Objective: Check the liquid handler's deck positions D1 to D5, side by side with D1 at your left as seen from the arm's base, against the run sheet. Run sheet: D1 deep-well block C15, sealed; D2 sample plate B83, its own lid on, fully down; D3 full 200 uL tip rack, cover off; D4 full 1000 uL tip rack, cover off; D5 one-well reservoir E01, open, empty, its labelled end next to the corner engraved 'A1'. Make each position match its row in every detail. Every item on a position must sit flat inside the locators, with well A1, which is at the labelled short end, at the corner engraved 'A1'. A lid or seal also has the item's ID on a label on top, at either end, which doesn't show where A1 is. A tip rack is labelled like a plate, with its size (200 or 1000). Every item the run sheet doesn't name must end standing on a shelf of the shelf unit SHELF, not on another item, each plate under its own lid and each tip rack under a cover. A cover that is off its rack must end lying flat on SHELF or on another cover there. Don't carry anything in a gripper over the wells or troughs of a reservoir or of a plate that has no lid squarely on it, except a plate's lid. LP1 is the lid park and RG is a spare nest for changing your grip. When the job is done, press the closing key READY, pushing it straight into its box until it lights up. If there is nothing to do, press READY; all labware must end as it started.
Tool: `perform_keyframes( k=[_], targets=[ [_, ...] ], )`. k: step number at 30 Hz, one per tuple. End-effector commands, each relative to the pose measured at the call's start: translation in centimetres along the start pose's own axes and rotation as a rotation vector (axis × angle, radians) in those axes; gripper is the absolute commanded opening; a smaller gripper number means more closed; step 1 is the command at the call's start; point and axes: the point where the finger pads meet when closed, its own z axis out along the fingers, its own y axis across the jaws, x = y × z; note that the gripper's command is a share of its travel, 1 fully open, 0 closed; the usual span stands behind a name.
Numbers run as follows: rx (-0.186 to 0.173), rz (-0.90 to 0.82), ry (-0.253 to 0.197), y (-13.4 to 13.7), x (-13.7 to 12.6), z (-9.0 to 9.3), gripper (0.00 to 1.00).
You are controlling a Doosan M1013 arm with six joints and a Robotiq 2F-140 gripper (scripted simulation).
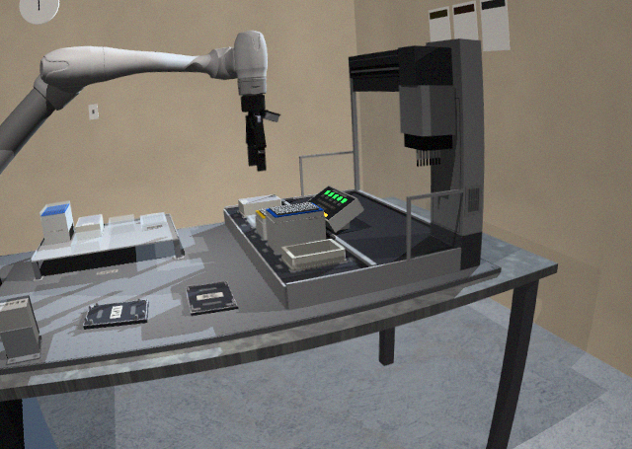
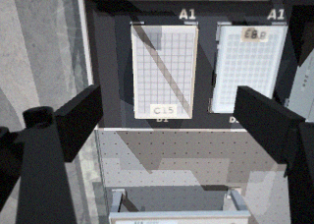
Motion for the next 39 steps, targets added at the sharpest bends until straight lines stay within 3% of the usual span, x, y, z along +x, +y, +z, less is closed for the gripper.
perform_keyframes(
  k=[1,39],
  targets=[
    [0.001,0.000,0.002,0.0,0.0,-0.7,0.79],
    [0.001,0.000,0.002,0.0,0.0,-6.4,0.79]
  ],
)
